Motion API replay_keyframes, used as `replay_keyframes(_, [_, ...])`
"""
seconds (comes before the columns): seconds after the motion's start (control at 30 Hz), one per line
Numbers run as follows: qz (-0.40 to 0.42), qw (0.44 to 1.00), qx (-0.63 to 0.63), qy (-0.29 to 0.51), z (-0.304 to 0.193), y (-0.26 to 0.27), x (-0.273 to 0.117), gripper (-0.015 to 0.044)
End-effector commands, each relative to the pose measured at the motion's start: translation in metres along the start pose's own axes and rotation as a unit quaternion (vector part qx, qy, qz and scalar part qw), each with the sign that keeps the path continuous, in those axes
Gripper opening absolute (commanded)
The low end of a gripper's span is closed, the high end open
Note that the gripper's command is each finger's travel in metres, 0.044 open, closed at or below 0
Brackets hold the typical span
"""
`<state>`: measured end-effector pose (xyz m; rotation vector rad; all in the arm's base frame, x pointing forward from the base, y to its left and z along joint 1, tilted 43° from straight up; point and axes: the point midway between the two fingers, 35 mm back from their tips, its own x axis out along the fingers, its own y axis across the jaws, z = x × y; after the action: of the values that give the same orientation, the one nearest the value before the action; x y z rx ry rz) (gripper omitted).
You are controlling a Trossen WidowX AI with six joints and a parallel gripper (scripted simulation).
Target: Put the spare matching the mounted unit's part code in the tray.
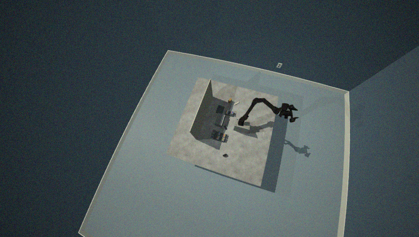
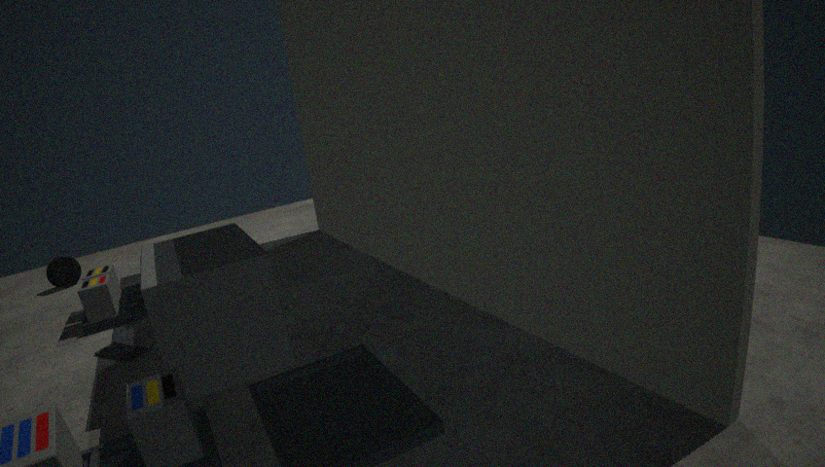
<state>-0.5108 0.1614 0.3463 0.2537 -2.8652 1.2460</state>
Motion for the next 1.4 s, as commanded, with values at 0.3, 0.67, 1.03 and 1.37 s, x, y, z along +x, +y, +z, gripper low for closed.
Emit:
replay_keyframes(0.3, [0.026,0.999,0.017,0.013,-0.018,0.016,-0.024,0.0440])
replay_keyframes(0.67, [0.194,0.948,0.206,0.147,-0.093,0.137,-0.120,0.0440])
replay_keyframes(1.03, [0.314,0.792,0.396,0.343,-0.140,0.239,-0.277,0.0440])
replay_keyframes(1.37, [0.354,0.559,0.524,0.537,-0.136,0.294,-0.449,0.0440])
